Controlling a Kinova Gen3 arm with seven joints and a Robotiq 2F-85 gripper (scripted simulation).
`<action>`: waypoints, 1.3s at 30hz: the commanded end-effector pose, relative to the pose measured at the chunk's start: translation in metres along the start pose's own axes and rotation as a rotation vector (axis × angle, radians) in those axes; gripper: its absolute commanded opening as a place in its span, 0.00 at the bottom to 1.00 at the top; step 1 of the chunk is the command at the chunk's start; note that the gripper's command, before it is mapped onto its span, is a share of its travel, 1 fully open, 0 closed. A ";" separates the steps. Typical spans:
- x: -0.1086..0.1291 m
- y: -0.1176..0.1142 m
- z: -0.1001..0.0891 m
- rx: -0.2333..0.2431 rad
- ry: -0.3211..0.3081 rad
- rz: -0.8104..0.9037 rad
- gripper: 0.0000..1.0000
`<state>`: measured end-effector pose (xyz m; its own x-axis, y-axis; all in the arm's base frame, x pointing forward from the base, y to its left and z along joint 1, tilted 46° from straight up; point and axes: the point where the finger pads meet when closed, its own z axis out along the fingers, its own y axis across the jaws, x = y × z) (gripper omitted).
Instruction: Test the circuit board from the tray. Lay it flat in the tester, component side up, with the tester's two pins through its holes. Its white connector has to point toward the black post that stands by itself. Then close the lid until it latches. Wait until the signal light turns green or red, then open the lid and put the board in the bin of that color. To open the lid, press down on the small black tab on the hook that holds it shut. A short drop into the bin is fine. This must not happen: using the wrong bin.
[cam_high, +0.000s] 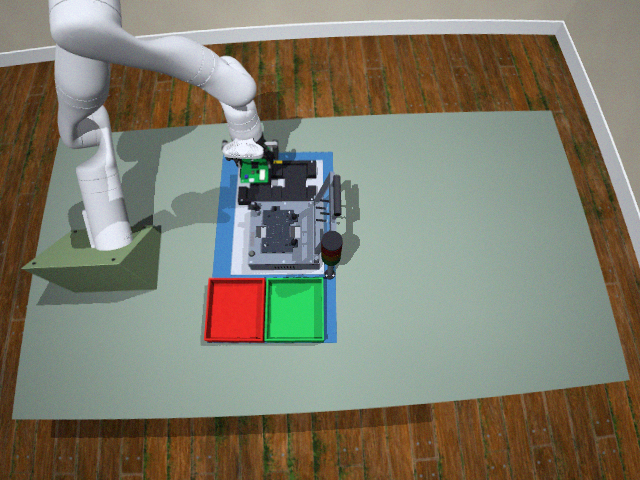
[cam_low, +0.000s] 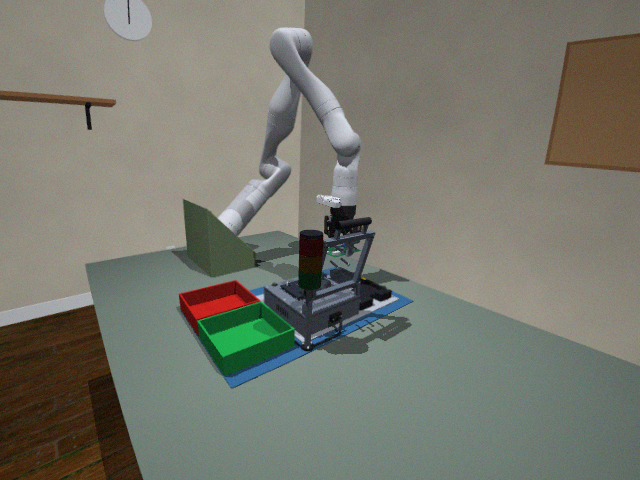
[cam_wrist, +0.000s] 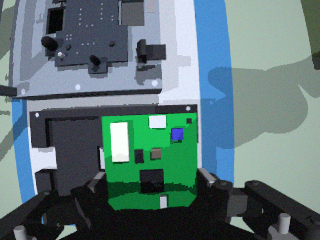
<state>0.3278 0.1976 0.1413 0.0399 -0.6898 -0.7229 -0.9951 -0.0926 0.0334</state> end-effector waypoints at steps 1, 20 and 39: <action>0.000 0.000 -0.001 0.002 0.000 0.001 0.77; 0.000 0.000 -0.001 0.002 0.000 -0.006 0.77; 0.000 0.000 -0.001 0.002 0.000 -0.102 0.77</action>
<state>0.3281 0.1972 0.1414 0.1353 -0.6793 -0.7213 -0.9868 -0.1576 -0.0368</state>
